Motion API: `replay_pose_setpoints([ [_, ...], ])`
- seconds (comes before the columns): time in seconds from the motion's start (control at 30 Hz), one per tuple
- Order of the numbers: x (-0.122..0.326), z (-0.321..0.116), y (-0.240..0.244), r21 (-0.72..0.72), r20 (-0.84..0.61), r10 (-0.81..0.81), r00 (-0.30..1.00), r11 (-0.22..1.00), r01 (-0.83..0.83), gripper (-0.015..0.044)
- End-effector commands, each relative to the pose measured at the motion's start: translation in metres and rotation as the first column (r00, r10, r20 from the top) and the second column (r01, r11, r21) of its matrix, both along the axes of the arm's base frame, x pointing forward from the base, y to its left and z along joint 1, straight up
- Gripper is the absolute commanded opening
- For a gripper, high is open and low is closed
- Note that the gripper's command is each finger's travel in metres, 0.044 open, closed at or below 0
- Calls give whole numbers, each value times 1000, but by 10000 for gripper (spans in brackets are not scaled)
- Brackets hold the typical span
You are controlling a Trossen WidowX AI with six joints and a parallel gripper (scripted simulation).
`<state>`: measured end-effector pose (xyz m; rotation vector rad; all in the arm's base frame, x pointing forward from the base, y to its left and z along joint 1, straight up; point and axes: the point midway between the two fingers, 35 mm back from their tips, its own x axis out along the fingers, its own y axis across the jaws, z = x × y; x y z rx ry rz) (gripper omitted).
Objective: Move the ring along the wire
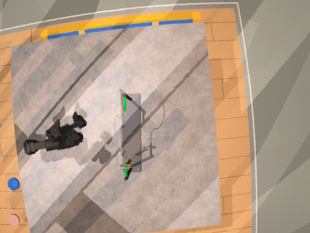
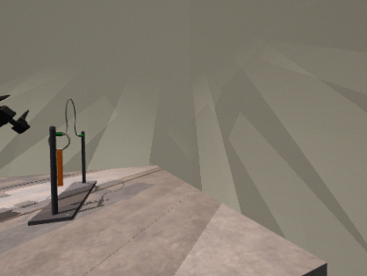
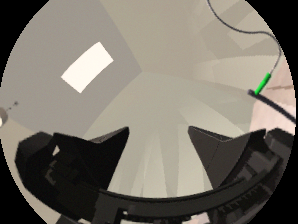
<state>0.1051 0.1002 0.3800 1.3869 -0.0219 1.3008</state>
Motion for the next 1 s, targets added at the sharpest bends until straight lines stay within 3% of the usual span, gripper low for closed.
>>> replay_pose_setpoints([
  [0.0, 2, -1, 0, -4, 0, -7, 1000, 1000, 7, 374],
  [0.27, 64, -32, -16, -168, 18, -291, 957, 942, 290, 164],
  [0.77, 148, -119, -91, -493, 137, -676, 724, 587, 642, 160],
  [0.97, 161, -168, -136, -641, 260, -760, 596, 325, 695, 160],
])
